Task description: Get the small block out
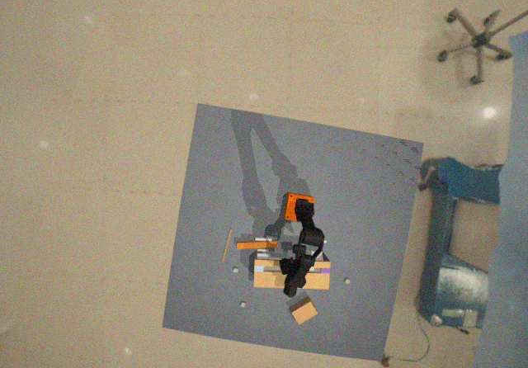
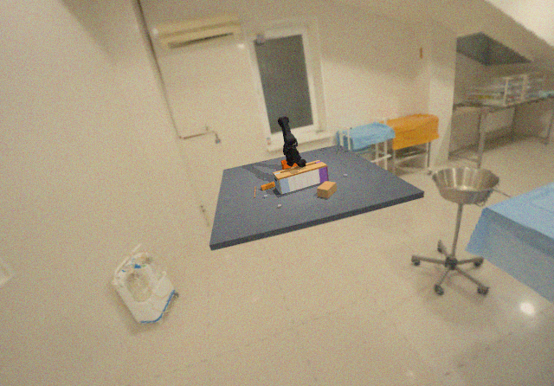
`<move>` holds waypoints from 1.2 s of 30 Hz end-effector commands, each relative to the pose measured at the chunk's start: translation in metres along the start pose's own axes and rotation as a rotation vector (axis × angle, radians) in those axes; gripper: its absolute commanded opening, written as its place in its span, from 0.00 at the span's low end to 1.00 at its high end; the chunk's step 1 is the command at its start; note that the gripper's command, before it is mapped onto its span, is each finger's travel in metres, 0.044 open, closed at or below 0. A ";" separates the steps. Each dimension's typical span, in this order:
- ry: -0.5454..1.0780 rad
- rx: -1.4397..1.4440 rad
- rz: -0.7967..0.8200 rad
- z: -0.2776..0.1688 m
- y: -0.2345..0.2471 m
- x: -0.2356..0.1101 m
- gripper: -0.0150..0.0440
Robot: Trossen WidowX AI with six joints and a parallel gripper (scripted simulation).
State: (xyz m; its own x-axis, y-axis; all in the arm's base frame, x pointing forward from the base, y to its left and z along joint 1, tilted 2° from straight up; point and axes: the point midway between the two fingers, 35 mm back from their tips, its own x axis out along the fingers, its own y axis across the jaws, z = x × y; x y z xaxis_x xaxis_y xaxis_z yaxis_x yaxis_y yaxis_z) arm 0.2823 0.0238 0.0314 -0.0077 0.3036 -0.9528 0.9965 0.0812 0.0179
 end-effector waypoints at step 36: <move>0.006 -0.002 -0.002 -0.007 -0.005 0.004 0.93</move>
State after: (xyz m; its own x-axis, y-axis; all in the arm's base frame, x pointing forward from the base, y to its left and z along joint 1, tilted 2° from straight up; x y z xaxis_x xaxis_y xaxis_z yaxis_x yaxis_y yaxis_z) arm 0.2786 0.0338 0.0308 -0.0065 0.3059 -0.9520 0.9960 0.0865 0.0210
